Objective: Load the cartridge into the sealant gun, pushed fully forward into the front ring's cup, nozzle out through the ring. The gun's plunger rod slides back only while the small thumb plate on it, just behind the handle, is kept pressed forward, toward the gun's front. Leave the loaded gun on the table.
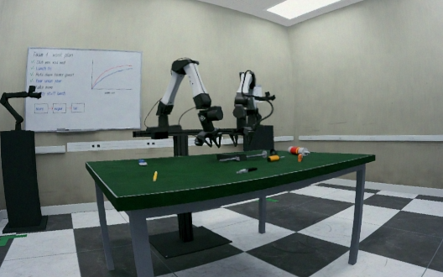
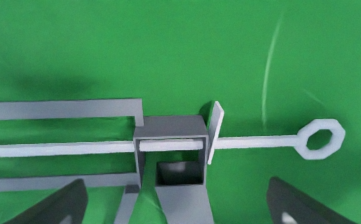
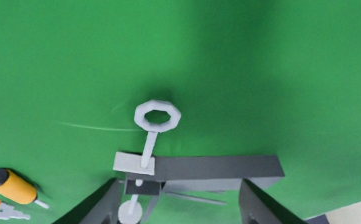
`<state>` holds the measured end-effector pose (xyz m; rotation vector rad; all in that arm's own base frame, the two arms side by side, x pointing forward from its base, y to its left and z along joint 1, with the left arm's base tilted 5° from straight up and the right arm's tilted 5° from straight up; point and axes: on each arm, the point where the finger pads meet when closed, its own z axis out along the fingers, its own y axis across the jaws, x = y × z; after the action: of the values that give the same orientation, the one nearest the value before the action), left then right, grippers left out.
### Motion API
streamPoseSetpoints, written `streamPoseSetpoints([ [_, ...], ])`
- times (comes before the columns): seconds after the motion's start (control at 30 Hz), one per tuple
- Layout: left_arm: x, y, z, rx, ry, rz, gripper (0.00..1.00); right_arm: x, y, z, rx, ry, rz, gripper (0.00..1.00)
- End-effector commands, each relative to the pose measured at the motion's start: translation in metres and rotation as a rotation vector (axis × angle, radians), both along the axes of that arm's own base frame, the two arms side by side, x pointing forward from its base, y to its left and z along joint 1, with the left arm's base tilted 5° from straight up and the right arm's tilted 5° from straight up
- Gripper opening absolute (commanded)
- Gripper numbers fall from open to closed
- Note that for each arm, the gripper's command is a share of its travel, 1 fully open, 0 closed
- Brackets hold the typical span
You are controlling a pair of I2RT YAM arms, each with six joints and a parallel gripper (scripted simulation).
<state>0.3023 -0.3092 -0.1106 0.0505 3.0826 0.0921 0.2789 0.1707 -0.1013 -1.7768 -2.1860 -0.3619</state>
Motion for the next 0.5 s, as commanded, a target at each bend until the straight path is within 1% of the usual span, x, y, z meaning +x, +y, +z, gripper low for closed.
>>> streamPoseSetpoints([
  [0.0,0.004,-0.003,0.012,-0.014,-0.032,0.009,0.92,0.000,0.002,0.003,-0.008,-0.038,0.033,0.62],
  [0.07,0.005,-0.004,0.016,-0.020,-0.039,0.010,0.92,0.005,0.002,0.010,-0.003,-0.063,0.031,0.62],
  [0.17,0.005,-0.005,0.014,-0.019,-0.035,0.010,0.92,0.009,0.002,0.009,-0.004,-0.068,0.028,0.62],
  [0.2,0.007,-0.007,0.018,-0.030,-0.049,0.010,0.92,0.007,0.004,0.008,-0.006,-0.065,0.036,0.62],
  [0.27,0.005,-0.005,0.016,-0.026,-0.045,0.009,0.92,0.008,0.005,0.013,-0.002,-0.082,0.039,0.62],
  [0.37,0.005,-0.006,0.015,-0.025,-0.040,0.008,0.92,0.004,0.001,0.007,-0.010,-0.064,0.034,0.62],
  [0.47,0.005,-0.002,-0.007,-0.024,-0.024,0.005,0.92,0.001,0.000,0.002,-0.016,-0.049,0.034,0.62],
])
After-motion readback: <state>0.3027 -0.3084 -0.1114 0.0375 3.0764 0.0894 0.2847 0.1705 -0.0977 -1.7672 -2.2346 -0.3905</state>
